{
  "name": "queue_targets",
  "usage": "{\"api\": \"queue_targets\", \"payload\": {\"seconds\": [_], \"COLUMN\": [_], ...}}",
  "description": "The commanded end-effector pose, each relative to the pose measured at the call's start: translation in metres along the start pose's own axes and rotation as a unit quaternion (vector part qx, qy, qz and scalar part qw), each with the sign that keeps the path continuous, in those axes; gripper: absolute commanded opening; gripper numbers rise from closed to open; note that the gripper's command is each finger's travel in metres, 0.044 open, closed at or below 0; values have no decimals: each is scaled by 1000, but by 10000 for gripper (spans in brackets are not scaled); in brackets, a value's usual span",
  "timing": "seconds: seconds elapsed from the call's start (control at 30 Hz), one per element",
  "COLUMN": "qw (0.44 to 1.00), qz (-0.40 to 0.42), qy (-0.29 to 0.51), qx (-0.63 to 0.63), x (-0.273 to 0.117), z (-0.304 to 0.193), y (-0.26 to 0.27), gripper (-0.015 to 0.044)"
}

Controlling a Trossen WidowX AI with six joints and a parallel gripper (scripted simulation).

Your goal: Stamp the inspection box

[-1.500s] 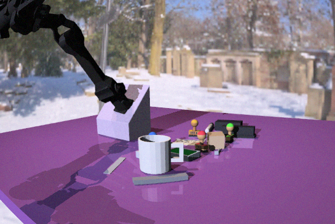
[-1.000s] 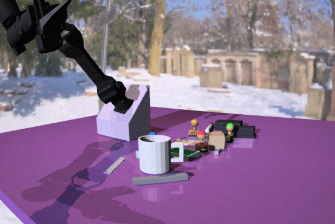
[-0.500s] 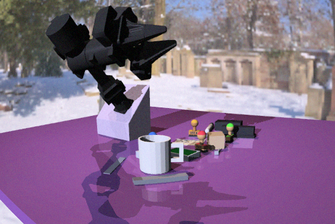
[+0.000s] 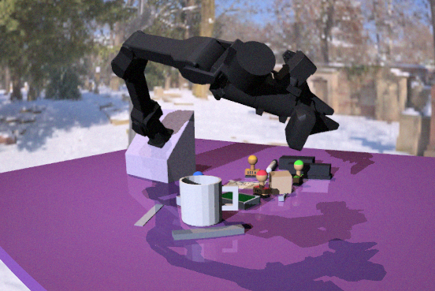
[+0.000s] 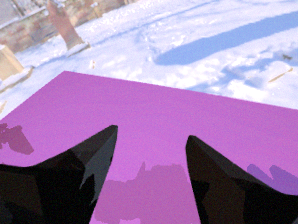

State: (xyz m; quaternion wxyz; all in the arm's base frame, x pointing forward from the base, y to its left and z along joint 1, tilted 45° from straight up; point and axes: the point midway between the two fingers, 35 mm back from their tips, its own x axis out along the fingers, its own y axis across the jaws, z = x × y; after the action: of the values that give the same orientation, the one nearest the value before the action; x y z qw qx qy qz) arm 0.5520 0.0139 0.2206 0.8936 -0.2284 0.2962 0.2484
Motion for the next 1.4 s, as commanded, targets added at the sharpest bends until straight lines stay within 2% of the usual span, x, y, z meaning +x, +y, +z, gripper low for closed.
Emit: {"api": "queue_targets", "payload": {"seconds": [0.0,0.17,0.3,0.47,0.57,0.63,0.7,1.37], "qw": [993,964,924,870,832,813,807,807], "qz": [18,8,-37,-132,-228,-293,-316,-315], "qy": [88,221,332,437,482,489,488,487], "qx": [72,150,185,185,153,120,106,106], "x": [40,80,99,103,97,91,88,98], "z": [-28,-72,-113,-160,-191,-206,-211,-225], "y": [43,106,161,219,258,278,284,280], "gripper": [221,221,221,221,221,221,221,221]}}
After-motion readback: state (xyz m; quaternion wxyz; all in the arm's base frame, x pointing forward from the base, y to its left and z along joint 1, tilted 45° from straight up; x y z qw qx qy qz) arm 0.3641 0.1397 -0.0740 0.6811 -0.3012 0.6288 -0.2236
